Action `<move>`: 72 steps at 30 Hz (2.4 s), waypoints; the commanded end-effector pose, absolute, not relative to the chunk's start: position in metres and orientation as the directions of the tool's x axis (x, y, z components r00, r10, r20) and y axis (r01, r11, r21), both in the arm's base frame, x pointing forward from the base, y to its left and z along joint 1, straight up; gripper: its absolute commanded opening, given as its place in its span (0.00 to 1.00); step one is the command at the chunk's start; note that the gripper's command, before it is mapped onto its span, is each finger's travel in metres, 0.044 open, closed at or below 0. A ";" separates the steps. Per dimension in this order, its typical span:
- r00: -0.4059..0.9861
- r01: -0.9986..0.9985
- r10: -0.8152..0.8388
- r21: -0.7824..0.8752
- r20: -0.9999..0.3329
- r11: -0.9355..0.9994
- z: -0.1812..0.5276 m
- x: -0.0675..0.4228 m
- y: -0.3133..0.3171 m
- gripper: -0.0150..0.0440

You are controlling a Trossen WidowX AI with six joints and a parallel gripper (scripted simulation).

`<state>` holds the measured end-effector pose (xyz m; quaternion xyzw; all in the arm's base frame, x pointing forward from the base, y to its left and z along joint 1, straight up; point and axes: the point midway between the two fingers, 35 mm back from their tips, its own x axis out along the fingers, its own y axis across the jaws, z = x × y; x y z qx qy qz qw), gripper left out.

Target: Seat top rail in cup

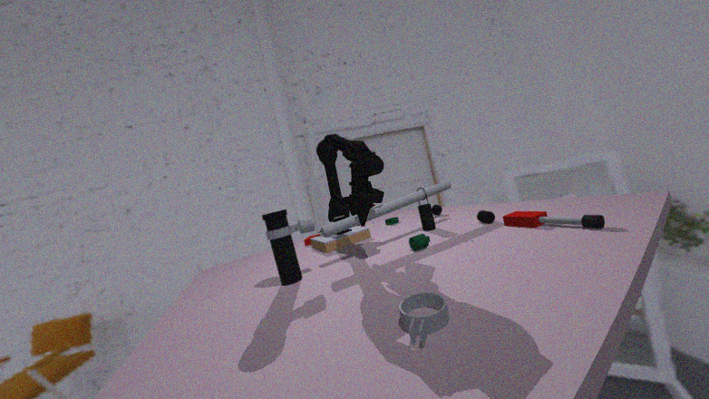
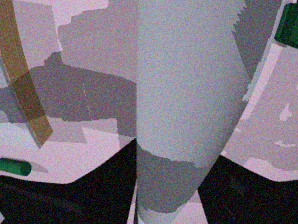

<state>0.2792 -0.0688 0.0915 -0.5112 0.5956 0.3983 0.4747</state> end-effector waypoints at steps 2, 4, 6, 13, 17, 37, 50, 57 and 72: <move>-0.025 -0.987 -0.307 -0.026 -0.951 0.159 0.115 0.278 -0.078 0.25; -0.025 -0.987 -0.307 -0.026 -0.951 0.159 0.115 0.278 -0.078 0.25; -0.025 -0.987 -0.302 -0.025 -0.953 0.159 0.113 0.278 -0.077 0.25; -0.026 -0.987 -0.286 -0.020 -0.958 0.158 0.109 0.278 -0.075 0.25; -0.026 -0.987 -0.286 -0.020 -0.958 0.158 0.109 0.278 -0.075 0.25; -0.026 -0.987 -0.286 -0.020 -0.958 0.158 0.119 0.279 -0.081 0.25; -0.031 -0.987 -0.281 -0.014 -0.959 0.158 0.115 0.275 -0.098 0.25; -0.032 -0.987 -0.281 -0.014 -0.959 0.158 0.115 0.275 -0.098 0.25; -0.032 -0.987 -0.271 -0.011 -0.962 0.157 0.114 0.275 -0.096 0.25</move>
